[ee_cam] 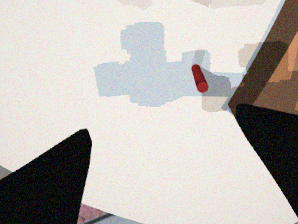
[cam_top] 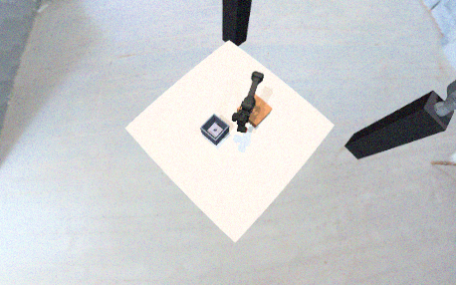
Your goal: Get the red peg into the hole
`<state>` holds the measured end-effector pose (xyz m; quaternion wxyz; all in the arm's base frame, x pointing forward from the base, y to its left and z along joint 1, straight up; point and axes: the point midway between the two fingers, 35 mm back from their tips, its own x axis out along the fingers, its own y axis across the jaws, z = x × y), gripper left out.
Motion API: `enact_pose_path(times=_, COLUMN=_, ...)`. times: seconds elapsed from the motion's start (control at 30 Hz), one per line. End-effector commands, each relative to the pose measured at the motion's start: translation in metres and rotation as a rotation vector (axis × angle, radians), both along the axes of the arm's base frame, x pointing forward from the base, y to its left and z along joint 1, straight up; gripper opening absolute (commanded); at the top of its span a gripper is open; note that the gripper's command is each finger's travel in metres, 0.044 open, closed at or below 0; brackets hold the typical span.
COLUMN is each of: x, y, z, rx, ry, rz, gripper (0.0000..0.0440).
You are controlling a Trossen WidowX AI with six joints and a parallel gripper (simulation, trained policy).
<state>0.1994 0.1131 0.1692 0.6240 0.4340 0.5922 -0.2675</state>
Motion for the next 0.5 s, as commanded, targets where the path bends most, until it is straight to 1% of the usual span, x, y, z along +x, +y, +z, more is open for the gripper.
enact_pose_path(times=0.0, x=-0.017, y=0.005, z=-0.011, rx=0.003, ry=0.09, rz=-0.048, gripper=0.0438)
enact_pose_path(times=0.2, x=-0.035, y=0.01, z=-0.027, rx=-0.022, ry=0.187, rz=-0.107, gripper=0.044)
enact_pose_path(times=0.47, x=-0.049, y=0.012, z=-0.049, rx=-0.074, ry=0.268, rz=-0.144, gripper=0.044)
